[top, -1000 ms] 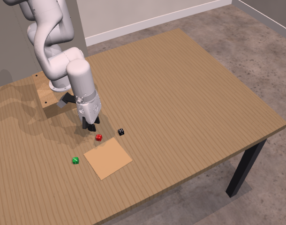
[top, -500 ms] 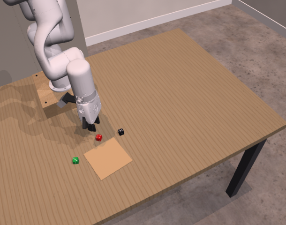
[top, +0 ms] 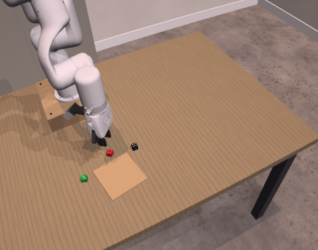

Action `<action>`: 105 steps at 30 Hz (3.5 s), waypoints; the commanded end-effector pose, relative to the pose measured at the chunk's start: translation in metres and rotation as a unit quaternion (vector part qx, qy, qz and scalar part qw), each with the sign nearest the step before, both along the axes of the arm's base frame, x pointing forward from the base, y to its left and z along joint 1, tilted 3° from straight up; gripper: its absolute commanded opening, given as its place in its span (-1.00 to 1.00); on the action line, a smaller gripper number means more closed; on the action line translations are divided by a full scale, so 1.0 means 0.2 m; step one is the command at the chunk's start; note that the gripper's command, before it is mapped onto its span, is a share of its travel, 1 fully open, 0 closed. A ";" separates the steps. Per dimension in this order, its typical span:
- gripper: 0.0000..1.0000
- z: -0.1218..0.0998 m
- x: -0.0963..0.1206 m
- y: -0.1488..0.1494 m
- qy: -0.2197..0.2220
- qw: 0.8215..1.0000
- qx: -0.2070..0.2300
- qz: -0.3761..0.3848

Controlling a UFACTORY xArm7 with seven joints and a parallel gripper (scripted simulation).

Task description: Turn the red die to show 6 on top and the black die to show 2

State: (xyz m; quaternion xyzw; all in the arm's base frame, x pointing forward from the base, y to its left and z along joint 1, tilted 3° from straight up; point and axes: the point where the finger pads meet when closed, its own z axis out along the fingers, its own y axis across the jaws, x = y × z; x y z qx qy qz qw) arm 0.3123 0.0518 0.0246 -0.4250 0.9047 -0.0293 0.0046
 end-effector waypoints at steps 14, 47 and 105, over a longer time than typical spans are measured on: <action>-0.28 -0.08 0.01 0.00 -0.001 1.000 0.000 0.000; -0.28 -0.25 0.02 -0.01 -0.001 1.000 0.000 0.000; -0.28 -0.26 0.03 -0.01 -0.001 1.000 0.000 0.000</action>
